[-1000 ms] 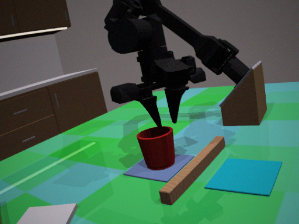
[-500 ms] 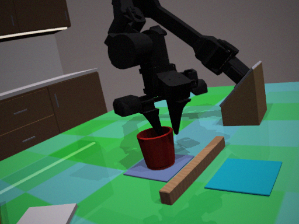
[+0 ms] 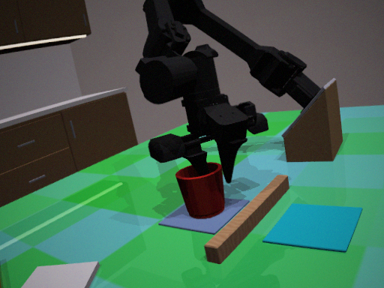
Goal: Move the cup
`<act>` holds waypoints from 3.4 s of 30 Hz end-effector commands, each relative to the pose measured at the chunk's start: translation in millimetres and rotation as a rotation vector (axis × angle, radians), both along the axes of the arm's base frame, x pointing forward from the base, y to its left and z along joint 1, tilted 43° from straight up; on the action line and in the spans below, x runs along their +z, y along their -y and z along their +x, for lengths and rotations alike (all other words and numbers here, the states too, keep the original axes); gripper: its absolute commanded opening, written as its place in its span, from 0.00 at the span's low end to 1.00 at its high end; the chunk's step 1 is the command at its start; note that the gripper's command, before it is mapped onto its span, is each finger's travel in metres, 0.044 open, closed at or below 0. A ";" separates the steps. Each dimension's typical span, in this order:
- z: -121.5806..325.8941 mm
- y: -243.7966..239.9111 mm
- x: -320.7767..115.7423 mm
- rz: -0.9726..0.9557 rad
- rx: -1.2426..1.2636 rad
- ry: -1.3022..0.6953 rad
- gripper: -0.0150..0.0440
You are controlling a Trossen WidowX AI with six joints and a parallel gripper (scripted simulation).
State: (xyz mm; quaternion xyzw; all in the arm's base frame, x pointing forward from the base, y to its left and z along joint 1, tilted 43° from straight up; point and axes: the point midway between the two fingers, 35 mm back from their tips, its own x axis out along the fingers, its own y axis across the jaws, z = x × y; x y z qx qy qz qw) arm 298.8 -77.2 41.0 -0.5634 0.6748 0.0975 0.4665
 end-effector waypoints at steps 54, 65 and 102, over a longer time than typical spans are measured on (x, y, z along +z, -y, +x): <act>-7.0 -38.3 29.0 -0.006 0.007 -0.014 0.25; -5.3 -60.4 10.5 -0.001 0.004 -0.011 0.25; -2.2 -130.4 -49.1 0.004 0.003 -0.009 0.25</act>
